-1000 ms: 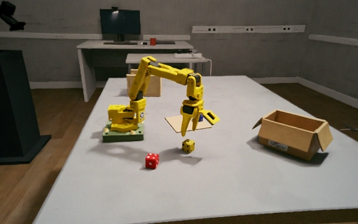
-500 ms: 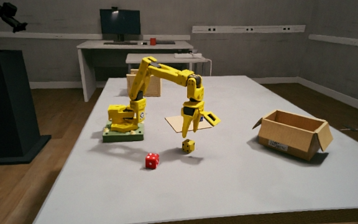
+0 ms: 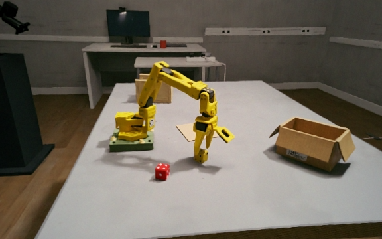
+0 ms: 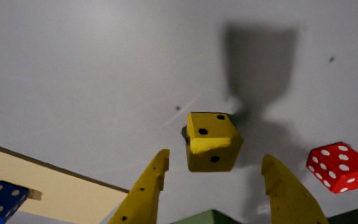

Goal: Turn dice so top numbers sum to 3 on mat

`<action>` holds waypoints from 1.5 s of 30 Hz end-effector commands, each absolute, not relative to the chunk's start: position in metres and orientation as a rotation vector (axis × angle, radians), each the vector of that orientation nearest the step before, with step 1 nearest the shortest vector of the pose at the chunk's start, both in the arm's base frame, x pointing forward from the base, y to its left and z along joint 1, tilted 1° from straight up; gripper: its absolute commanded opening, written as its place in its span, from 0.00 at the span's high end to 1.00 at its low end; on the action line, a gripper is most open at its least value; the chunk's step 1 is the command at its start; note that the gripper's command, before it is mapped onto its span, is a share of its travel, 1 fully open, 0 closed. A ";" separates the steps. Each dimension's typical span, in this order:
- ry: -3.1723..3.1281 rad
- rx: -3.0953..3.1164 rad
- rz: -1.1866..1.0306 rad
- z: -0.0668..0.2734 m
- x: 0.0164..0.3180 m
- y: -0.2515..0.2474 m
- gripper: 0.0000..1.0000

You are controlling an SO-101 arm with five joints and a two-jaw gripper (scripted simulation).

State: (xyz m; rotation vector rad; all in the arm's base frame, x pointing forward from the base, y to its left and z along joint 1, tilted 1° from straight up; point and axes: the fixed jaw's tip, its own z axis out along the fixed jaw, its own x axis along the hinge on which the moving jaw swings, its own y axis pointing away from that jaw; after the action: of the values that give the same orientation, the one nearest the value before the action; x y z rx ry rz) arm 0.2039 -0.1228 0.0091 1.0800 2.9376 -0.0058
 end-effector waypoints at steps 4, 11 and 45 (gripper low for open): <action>2.953 1.092 0.002 -0.003 0.202 -0.120 0.65; 2.953 1.092 0.002 -0.009 0.202 -0.119 0.65; 2.954 1.092 0.003 -0.010 0.198 -0.124 0.76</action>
State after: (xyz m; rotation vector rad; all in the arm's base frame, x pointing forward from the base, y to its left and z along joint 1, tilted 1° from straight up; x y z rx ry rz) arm 0.2029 -0.1245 -0.0043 1.0877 2.9308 -0.0076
